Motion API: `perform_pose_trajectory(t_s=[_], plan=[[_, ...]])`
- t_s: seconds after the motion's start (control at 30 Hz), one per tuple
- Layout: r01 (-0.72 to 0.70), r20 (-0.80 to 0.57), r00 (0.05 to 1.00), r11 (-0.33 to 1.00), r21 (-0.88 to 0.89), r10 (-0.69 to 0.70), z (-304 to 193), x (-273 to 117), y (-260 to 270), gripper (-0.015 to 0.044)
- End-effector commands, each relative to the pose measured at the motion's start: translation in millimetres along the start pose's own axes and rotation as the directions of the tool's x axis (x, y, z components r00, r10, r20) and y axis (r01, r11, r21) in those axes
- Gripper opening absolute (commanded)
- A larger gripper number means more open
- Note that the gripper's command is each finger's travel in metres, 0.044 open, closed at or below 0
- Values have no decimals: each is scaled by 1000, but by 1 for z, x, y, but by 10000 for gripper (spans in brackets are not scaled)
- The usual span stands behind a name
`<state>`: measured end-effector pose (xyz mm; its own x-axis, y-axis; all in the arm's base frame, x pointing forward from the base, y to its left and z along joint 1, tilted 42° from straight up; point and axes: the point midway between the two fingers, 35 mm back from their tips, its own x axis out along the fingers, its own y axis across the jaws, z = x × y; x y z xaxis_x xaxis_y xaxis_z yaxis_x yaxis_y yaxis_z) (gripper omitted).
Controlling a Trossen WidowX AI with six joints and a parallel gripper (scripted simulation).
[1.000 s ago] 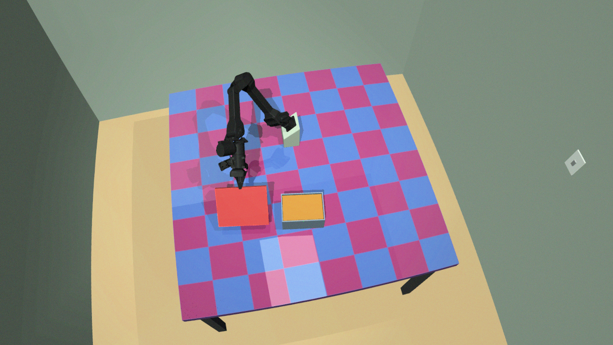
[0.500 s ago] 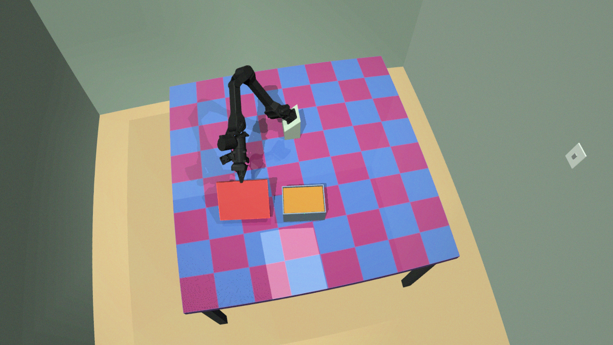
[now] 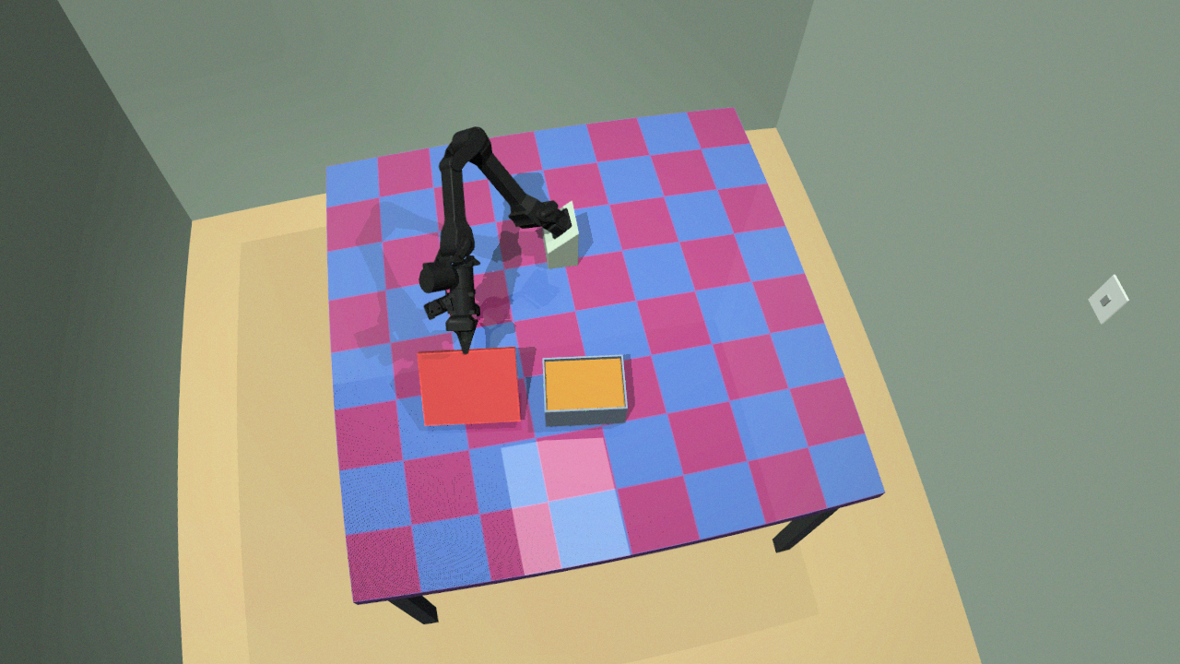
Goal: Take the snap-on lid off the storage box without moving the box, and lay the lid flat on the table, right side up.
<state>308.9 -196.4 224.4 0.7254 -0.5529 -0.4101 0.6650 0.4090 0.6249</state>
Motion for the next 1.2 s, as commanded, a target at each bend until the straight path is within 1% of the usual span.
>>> perform_pose_trajectory(t_s=[0.0, 1.17], plan=[[-15, -5, 1000, 1000, -6, 15, -1, 2, 1, 0], [-15, -4, 1000, 1000, -8, 15, -1, 20, -21, 0]])
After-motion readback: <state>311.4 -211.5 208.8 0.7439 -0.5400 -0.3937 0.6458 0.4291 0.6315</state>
